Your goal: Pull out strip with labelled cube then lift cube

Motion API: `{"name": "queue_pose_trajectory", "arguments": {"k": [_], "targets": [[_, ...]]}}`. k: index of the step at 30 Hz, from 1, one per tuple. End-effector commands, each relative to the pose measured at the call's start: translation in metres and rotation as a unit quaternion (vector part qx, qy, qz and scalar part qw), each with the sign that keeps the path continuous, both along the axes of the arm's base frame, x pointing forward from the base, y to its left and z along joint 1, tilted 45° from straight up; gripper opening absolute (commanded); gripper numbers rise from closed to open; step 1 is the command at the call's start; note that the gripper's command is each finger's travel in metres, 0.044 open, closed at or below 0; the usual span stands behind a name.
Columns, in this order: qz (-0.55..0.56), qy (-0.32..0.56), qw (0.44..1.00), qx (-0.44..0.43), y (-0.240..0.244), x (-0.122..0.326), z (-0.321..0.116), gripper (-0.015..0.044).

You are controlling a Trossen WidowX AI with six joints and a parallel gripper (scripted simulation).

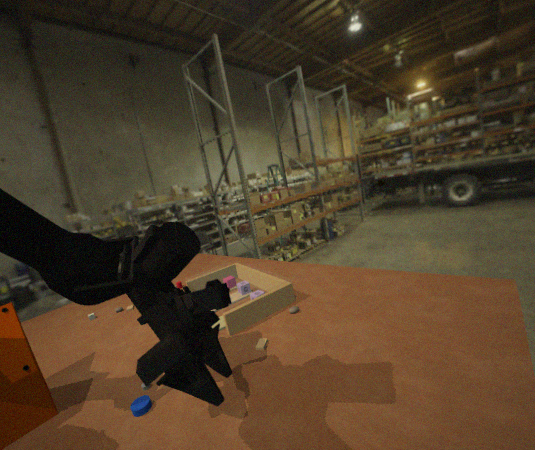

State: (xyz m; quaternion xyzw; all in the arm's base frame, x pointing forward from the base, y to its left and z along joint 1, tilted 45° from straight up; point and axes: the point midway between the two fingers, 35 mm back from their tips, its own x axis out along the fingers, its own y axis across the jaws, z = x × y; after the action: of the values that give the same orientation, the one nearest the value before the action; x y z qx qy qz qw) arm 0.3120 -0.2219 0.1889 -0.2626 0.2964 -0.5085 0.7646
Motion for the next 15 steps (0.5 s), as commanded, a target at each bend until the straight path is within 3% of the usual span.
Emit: {"name": "queue_pose_trajectory", "arguments": {"k": [1,8,15], "targets": [[0.078,0.009,0.997,0.014,0.053,0.022,-0.024,0.0400],[0.238,0.033,0.970,0.034,0.167,0.036,-0.066,0.0400],[0.394,0.064,0.916,0.046,0.274,0.008,-0.105,0.0400]]}}
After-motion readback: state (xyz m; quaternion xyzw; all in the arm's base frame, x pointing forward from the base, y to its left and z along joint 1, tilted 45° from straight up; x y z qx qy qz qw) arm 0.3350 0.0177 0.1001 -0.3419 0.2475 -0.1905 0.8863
